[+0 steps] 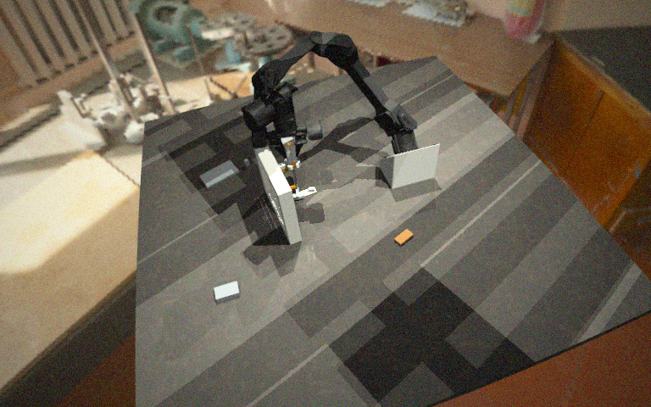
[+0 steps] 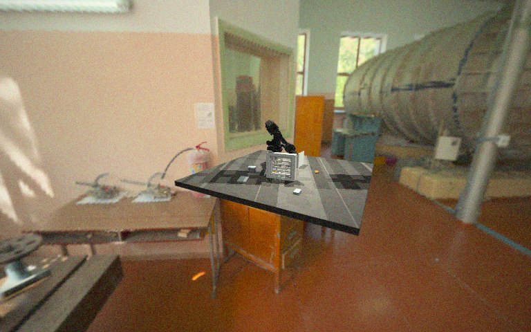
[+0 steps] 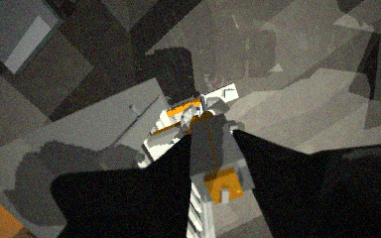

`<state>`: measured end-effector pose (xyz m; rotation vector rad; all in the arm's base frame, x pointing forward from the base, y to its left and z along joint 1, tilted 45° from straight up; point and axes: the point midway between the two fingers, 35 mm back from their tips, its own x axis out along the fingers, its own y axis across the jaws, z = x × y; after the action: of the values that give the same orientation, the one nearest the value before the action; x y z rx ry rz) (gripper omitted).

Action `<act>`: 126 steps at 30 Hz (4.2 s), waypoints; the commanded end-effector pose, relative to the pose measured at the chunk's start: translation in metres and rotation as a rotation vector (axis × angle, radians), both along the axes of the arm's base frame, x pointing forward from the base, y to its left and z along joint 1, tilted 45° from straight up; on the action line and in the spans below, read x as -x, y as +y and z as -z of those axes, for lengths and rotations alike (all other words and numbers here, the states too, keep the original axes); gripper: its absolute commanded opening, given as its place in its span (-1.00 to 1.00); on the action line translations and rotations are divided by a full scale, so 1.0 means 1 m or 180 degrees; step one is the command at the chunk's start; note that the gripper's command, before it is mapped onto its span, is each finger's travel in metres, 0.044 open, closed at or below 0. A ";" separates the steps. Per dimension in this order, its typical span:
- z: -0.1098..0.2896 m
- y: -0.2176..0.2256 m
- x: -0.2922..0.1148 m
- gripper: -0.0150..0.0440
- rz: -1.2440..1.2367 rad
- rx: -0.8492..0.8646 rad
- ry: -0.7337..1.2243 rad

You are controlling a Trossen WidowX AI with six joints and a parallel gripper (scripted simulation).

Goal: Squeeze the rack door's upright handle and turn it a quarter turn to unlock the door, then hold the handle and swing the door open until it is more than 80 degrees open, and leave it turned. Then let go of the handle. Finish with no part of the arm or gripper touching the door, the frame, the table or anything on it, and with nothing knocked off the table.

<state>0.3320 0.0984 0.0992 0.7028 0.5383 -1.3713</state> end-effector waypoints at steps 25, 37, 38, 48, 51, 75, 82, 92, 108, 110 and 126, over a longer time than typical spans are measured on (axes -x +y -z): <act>0.000 -0.001 -0.001 0.52 -0.0498 0.0087 0.0481; 0.000 -0.001 -0.001 0.52 -0.1849 0.0344 0.1781; 0.000 -0.001 -0.001 0.52 -0.1962 0.0365 0.1889; 0.000 -0.001 -0.001 0.52 -0.3088 0.0579 0.2972; 0.000 -0.001 -0.001 0.52 -0.3425 0.0643 0.3297; 0.000 -0.001 -0.001 0.52 -0.6128 0.1159 0.5897; 0.000 -0.001 -0.001 0.52 -0.6916 0.1310 0.6655; 0.000 -0.001 -0.001 0.52 -0.8042 0.1526 0.7739; 0.000 -0.001 -0.001 0.36 -0.8209 0.1558 0.7900; 0.000 -0.001 -0.001 0.32 -0.8209 0.1558 0.7900; 0.000 -0.001 -0.001 -0.04 -0.8209 0.1558 0.7900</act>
<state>0.3329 0.0979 0.0989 2.5682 -1.8727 -1.3083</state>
